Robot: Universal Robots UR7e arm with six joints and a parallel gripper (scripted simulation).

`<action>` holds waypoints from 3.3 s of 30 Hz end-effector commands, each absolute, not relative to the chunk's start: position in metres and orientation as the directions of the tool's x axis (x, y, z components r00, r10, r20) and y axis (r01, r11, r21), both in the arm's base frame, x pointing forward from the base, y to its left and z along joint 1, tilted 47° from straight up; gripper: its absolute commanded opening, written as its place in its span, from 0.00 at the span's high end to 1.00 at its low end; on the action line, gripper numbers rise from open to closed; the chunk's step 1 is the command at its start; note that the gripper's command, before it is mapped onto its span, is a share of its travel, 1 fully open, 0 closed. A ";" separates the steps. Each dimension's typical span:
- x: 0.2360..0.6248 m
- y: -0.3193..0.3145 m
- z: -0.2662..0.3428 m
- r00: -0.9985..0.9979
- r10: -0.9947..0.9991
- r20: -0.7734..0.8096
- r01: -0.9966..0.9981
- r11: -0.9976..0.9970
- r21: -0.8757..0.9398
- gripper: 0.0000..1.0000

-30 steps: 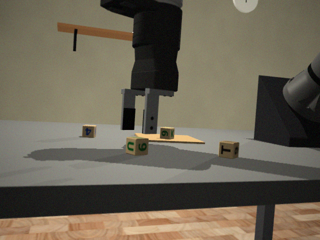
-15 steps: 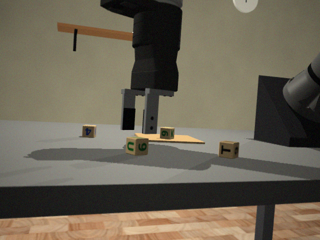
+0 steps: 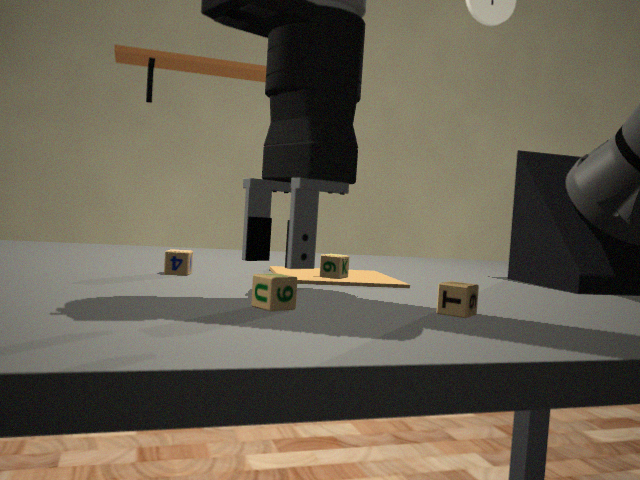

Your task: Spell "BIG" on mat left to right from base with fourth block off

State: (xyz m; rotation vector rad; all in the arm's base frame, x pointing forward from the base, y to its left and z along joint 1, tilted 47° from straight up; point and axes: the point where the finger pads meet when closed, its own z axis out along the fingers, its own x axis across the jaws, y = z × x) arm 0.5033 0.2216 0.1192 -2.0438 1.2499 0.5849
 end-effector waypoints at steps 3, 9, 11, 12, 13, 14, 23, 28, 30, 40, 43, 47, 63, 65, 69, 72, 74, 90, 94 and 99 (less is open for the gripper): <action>0.502 0.223 0.119 0.443 -0.599 -0.667 -0.896 -0.323 -0.304 0.00; 0.502 0.223 0.119 0.443 -0.599 -0.667 -0.896 -0.323 -0.304 0.00; 0.502 0.223 0.119 0.443 -0.599 -0.667 -0.896 -0.323 -0.304 0.00; 0.502 0.223 0.119 0.443 -0.599 -0.667 -0.896 -0.323 -0.304 0.00; 0.502 0.223 0.119 0.443 -0.599 -0.667 -0.896 -0.323 -0.304 0.00; 0.502 0.223 0.119 0.443 -0.599 -0.667 -0.896 -0.323 -0.304 0.00; 0.502 0.223 0.119 0.443 -0.599 -0.667 -0.896 -0.323 -0.304 0.00; 0.502 0.223 0.119 0.443 -0.599 -0.667 -0.896 -0.323 -0.304 0.00; 0.502 0.223 0.119 0.443 -0.599 -0.667 -0.896 -0.323 -0.304 0.00; 0.502 0.223 0.119 0.443 -0.599 -0.668 -0.896 -0.324 -0.304 0.00; 0.501 0.225 0.117 0.441 -0.598 -0.669 -0.897 -0.324 -0.302 0.00; 0.501 0.228 0.113 0.441 -0.597 -0.670 -0.897 -0.324 -0.301 0.00; 0.500 0.246 0.097 0.441 -0.598 -0.670 -0.897 -0.324 -0.301 0.00; 0.500 0.247 0.096 0.441 -0.598 -0.670 -0.897 -0.324 -0.301 0.00; 0.501 0.247 0.096 0.442 -0.598 -0.669 -0.896 -0.324 -0.303 0.00; 0.501 0.246 0.097 0.443 -0.599 -0.667 -0.896 -0.323 -0.304 0.00; 0.501 0.246 0.097 0.443 -0.599 -0.667 -0.896 -0.323 -0.304 0.00; 0.501 0.246 0.097 0.443 -0.599 -0.668 -0.896 -0.323 -0.304 0.00; 0.501 0.246 0.097 0.443 -0.599 -0.668 -0.896 -0.323 -0.304 0.00; 0.501 0.246 0.097 0.443 -0.599 -0.668 -0.896 -0.323 -0.304 0.00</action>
